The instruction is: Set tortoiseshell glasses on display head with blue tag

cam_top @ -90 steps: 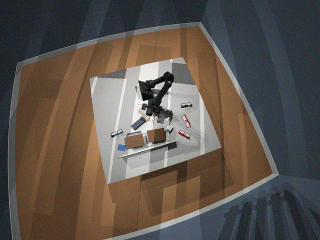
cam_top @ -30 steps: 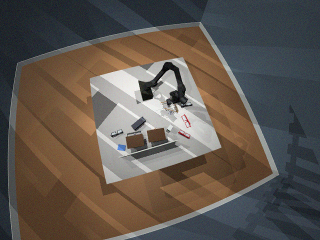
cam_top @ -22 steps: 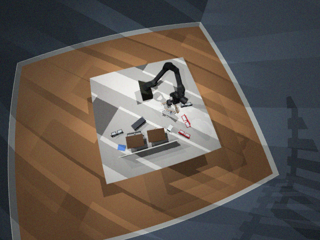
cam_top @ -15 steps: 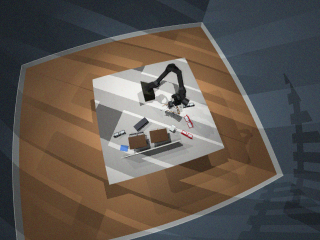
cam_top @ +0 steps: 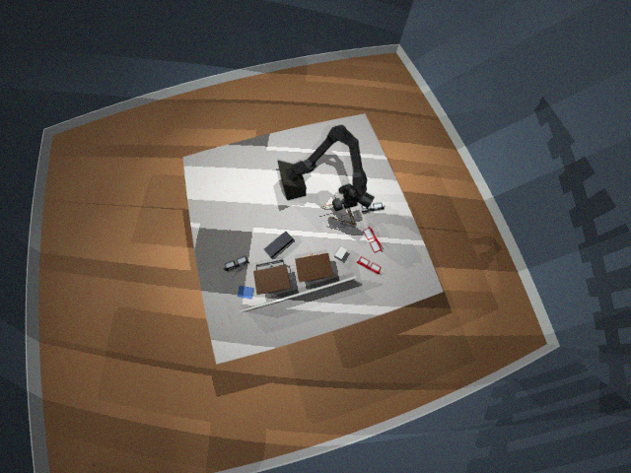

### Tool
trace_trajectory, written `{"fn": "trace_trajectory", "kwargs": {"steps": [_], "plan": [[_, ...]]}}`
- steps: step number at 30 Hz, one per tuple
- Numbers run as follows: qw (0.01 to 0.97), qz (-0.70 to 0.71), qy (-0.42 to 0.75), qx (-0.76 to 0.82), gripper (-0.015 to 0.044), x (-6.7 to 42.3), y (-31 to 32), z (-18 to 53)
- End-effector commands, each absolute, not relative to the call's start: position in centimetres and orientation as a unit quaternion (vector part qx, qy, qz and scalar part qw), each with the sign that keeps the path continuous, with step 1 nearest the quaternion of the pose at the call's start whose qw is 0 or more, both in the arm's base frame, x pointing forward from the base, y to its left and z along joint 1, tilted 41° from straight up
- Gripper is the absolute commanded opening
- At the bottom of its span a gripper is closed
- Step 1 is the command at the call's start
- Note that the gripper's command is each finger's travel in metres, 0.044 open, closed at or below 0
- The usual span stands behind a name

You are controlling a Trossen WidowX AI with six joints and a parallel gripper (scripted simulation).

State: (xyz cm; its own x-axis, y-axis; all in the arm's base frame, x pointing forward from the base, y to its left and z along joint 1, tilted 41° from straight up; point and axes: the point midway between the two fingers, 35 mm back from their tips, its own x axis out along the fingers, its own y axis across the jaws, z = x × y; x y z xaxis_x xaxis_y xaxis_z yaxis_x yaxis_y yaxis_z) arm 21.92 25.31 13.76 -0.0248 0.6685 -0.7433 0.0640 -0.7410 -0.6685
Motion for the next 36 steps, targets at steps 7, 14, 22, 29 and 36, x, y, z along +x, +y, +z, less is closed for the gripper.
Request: {"fn": "trace_trajectory", "kwargs": {"steps": [7, 14, 22, 29, 36], "plan": [[0.232, 0.657, -0.277, -0.662, 0.0000, 21.4, 25.5, 14.2], [0.232, 0.657, -0.277, -0.662, 0.0000, 20.9, 25.7, 14.4], [0.232, 0.657, -0.277, -0.662, 0.0000, 20.3, 25.9, 14.6], [0.232, 0.657, -0.277, -0.662, 0.0000, 19.8, 26.0, 14.7], [0.232, 0.657, -0.277, -0.662, 0.0000, 19.2, 26.1, 14.8]]}}
